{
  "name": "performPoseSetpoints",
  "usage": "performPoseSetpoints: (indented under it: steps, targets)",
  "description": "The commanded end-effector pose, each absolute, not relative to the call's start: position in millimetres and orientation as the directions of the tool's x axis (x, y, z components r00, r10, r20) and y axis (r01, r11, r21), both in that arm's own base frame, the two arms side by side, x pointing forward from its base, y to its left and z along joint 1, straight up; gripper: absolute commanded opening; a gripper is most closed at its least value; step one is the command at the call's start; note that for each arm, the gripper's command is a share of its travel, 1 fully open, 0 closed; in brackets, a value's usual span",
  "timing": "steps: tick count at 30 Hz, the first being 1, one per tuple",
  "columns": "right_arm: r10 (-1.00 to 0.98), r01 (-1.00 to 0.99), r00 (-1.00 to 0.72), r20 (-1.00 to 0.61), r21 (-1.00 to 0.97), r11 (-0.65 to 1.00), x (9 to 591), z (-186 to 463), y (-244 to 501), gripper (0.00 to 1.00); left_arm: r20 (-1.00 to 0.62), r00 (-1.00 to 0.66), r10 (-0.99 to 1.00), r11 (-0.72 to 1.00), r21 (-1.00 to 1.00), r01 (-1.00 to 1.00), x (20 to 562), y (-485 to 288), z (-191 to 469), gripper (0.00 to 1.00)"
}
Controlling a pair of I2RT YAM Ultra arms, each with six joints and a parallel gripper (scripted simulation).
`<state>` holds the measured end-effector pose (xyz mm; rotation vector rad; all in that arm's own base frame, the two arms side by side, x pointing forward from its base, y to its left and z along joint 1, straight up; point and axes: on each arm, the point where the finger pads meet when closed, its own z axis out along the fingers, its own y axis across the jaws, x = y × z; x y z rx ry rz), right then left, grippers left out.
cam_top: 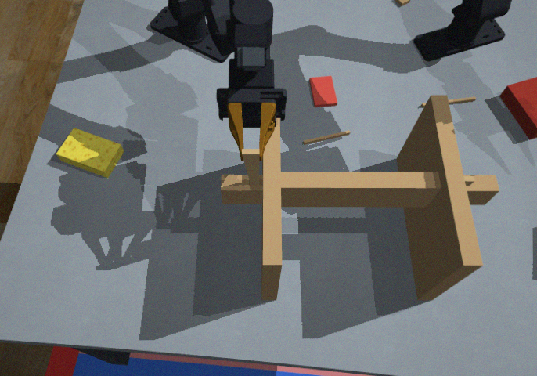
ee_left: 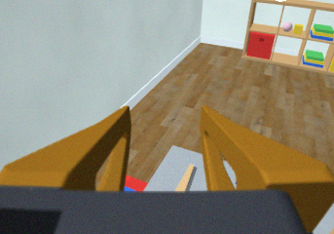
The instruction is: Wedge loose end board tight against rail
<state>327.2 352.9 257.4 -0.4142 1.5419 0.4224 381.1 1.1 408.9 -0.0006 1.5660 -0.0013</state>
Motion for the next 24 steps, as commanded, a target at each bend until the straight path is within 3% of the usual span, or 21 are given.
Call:
performPoseSetpoints:
  steps: [1,6,7,15,17,18,24]
  targets:
    - [0.047,-0.509,0.021,-0.999,0.029,0.86,325.1,267.3,352.8,0.02,-0.998,0.064,0.003,1.0,0.003,0.002,377.6,-0.3,432.9,0.4]
    - [0.082,-0.511,0.039,-0.996,0.051,0.858,324.1,285.1,352.5,0.02,-0.998,0.064,0.003,1.0,0.003,0.002,377.6,-0.3,432.9,0.4]
    - [0.043,-0.508,0.013,-0.999,0.031,0.861,326.6,257.7,353.4,0.02,-0.998,0.064,0.003,1.0,0.003,0.002,377.6,-0.3,432.9,0.4]
    - [0.038,-0.512,0.014,-0.999,0.026,0.858,322.2,256.3,350.2,0.02,-0.998,0.064,0.003,1.0,0.003,0.002,377.6,-0.3,432.9,0.4]
    - [0.083,-0.514,0.045,-0.996,0.049,0.856,324.8,281.5,355.4,0.02,-0.998,0.064,0.003,1.0,0.003,0.002,377.6,-0.3,432.9,0.4]
    - [0.102,-0.511,0.056,-0.993,0.059,0.857,325.0,292.3,352.4,0.36,-0.998,0.064,0.003,1.0,0.003,0.002,377.6,-0.3,432.9,0.4]
    - [0.101,-0.511,0.055,-0.993,0.059,0.858,325.1,291.7,352.6,0.36,-0.998,0.064,0.003,1.0,0.003,0.002,377.6,-0.3,432.9,0.4]
